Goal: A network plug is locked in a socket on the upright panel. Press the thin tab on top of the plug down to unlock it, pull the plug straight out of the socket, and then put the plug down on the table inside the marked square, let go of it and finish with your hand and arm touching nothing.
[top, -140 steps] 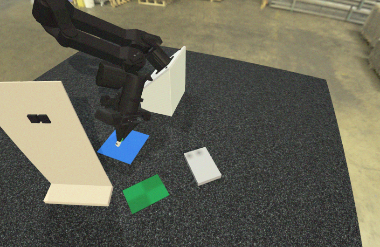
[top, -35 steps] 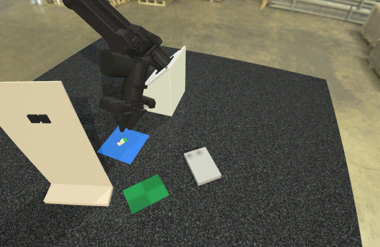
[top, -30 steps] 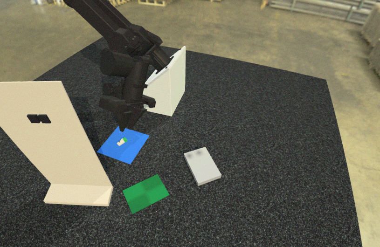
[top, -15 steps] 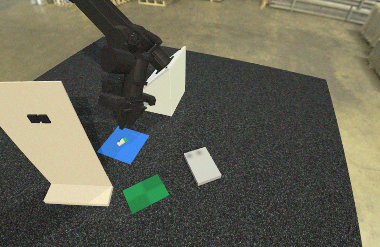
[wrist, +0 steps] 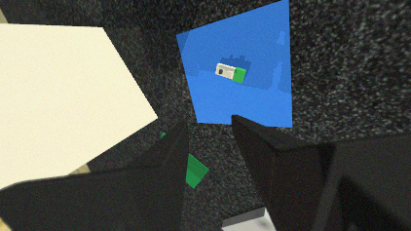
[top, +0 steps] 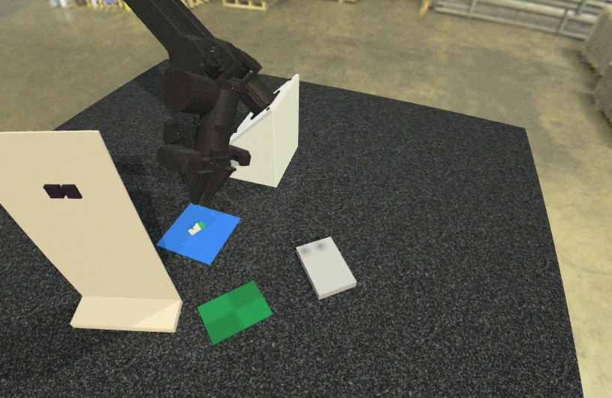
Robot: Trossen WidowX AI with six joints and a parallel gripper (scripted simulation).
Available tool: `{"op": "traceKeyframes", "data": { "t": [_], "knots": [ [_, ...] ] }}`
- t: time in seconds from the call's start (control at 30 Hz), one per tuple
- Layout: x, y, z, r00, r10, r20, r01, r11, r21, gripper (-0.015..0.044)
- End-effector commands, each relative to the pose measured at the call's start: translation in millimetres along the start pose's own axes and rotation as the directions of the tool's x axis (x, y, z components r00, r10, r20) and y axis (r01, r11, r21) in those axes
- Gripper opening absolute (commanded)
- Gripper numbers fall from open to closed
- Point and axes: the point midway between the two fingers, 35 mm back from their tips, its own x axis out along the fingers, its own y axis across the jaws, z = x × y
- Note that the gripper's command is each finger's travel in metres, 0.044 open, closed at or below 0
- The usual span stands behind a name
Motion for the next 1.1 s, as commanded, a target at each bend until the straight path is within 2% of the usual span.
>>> {"op": "traceKeyframes", "data": {
  "t": [0.0, 1.07],
  "knots": [
    [-3.2, 7.5, 1.0, 1.0, 0.015, 0.003, -0.015, 1.0, 0.022, 0.0156],
    [-26.9, 17.2, 6.4, 0.999, 0.034, 0.015, -0.034, 0.999, 0.022, 0.0156]
  ]
}}
